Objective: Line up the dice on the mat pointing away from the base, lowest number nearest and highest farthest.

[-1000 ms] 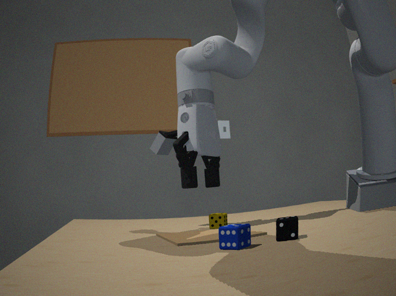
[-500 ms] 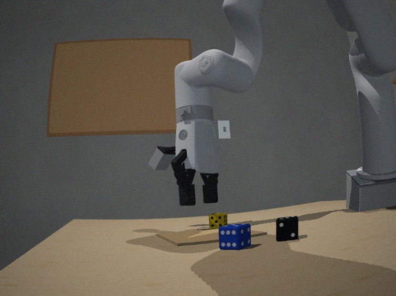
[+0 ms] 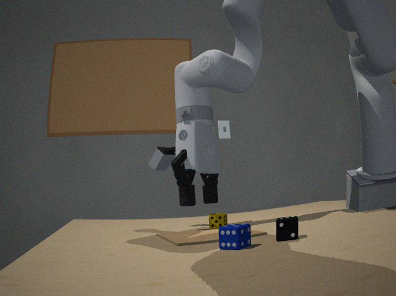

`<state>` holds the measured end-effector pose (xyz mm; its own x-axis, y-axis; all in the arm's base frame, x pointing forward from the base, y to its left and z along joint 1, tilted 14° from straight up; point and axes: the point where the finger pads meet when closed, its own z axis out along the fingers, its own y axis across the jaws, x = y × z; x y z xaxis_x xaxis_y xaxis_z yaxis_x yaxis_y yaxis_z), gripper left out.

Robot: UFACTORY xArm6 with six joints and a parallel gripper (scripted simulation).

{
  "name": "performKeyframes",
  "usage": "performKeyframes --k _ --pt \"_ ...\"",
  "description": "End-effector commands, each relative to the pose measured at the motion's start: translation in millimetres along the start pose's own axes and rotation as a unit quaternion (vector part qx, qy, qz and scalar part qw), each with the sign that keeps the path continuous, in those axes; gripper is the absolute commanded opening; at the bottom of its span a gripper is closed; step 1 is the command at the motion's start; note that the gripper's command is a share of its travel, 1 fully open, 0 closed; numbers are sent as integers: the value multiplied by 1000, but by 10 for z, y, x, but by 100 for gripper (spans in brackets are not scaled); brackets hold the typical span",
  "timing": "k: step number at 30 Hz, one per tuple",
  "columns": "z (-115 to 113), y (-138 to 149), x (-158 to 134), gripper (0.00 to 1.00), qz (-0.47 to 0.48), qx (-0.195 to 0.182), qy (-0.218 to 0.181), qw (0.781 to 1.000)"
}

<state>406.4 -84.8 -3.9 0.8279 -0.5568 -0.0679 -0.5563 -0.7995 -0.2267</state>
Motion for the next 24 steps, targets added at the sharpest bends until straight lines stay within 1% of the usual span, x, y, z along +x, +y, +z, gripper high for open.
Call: performKeyframes --k 1,24 --pt "-11 -5 14 100 0 0 2 1000" --pt "-11 -36 -5 100 0 0 2 1000"
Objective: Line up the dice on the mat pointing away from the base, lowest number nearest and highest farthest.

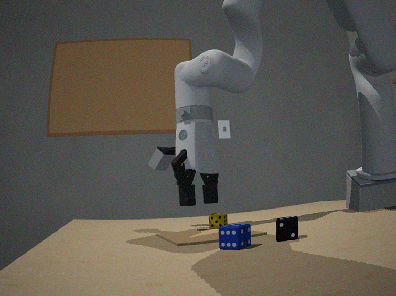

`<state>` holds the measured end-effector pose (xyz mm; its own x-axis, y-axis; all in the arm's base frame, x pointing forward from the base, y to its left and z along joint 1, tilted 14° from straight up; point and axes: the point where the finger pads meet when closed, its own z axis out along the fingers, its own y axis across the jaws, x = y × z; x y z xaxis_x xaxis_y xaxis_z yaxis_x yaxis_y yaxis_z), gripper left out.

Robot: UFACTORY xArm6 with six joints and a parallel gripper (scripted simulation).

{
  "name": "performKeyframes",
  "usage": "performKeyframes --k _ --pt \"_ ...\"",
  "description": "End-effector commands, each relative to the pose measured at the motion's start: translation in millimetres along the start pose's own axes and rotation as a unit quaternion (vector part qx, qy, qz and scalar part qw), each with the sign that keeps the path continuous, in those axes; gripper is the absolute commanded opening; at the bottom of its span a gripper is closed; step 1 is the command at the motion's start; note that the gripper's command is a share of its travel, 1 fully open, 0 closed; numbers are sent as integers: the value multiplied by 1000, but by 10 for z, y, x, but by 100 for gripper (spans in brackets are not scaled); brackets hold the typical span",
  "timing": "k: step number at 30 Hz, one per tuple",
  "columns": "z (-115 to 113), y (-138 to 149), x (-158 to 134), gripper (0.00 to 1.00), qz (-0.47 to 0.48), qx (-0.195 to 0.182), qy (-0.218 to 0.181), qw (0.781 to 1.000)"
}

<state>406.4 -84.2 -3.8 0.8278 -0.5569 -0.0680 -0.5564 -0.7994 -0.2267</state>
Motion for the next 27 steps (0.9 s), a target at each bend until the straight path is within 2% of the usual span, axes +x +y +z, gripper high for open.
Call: performKeyframes --k 1,9,11,22,27 --pt "-12 -48 -12 100 0 0 2 1000" --pt "-11 -359 -198 100 0 0 2 1000" --pt "-11 -359 -198 100 0 0 2 1000" --pt "-10 -1160 -679 100 0 0 2 1000" --pt "-10 -1389 -816 100 0 0 2 1000"
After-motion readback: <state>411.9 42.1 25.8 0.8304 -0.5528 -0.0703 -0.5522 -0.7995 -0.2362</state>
